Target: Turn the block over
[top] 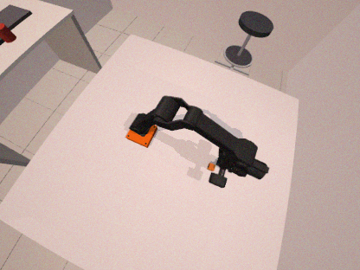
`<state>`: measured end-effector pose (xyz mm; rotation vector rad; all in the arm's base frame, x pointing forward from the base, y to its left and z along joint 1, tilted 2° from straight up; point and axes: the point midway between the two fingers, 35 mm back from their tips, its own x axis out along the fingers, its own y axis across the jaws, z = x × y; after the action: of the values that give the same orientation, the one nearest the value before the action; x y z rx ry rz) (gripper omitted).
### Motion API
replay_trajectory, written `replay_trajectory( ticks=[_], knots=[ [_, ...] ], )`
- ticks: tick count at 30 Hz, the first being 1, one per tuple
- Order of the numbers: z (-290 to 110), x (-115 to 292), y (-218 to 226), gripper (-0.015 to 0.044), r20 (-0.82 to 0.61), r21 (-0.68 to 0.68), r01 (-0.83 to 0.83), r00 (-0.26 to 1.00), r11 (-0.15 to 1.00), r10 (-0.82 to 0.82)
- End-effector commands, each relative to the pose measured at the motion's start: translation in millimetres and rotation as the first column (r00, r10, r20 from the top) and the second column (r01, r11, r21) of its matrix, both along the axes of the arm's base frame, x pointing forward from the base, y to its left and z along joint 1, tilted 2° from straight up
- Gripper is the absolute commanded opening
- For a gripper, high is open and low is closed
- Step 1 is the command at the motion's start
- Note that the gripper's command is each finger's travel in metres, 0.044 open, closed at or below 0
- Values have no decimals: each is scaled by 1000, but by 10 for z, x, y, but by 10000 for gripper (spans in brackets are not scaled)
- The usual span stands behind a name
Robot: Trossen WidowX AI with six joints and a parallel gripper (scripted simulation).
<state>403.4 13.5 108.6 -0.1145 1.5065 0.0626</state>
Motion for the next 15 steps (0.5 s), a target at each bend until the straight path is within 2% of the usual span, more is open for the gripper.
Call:
replay_trajectory(
  ticks=[1, 3, 15],
  knots=[
    [-155, 13, -9, 440, -12, -5, 4, 1000, 1000, -4],
    [-311, 17, -15, 440, -12, -5, 4, 1000, 1000, -4],
    [-491, 23, -11, 440, -12, -5, 4, 1000, 1000, -4]
  ],
)
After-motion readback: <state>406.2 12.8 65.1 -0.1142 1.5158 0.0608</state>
